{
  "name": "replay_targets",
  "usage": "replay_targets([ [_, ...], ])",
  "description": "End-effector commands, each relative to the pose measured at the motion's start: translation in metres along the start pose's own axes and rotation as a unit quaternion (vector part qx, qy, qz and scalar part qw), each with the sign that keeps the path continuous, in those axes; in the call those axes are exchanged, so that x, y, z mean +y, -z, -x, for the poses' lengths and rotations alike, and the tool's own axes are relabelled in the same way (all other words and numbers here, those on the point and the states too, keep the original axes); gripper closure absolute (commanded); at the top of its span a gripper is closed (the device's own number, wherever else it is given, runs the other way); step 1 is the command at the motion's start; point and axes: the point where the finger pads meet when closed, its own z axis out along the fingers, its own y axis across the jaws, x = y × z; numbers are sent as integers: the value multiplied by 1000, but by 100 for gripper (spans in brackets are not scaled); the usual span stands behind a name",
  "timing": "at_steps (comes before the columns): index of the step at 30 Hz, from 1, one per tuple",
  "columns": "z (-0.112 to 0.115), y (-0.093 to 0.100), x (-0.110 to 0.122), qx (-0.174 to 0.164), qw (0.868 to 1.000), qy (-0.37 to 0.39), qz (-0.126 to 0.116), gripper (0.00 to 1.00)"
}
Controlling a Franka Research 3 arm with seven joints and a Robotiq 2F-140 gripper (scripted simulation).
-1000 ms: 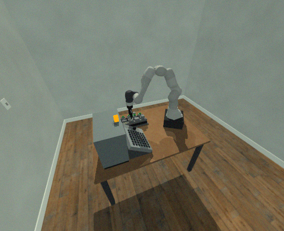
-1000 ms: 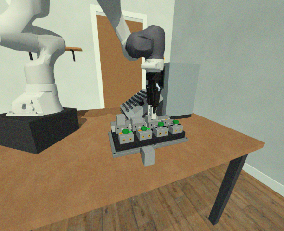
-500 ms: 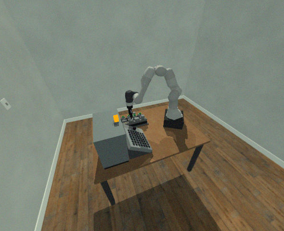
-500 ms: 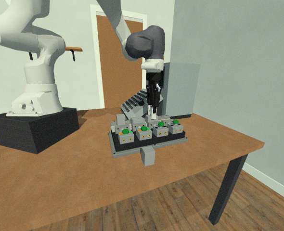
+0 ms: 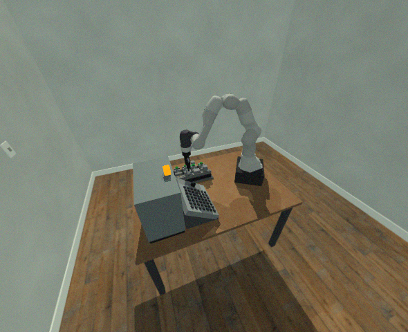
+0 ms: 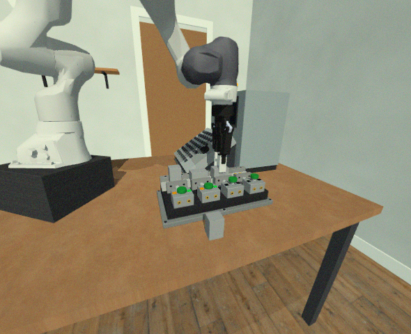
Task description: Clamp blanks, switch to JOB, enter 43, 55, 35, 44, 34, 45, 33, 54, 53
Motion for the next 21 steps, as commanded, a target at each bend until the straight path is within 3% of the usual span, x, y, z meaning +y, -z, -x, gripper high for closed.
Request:
replay_targets([
  [1,2,1,-1,-3,1000,-3,-1,100],
  [13,2,1,-1,-3,1000,-3,-1,100],
  [14,2,1,-1,-3,1000,-3,-1,60],
  [21,2,1,-1,-3,1000,-3,-1,60],
])
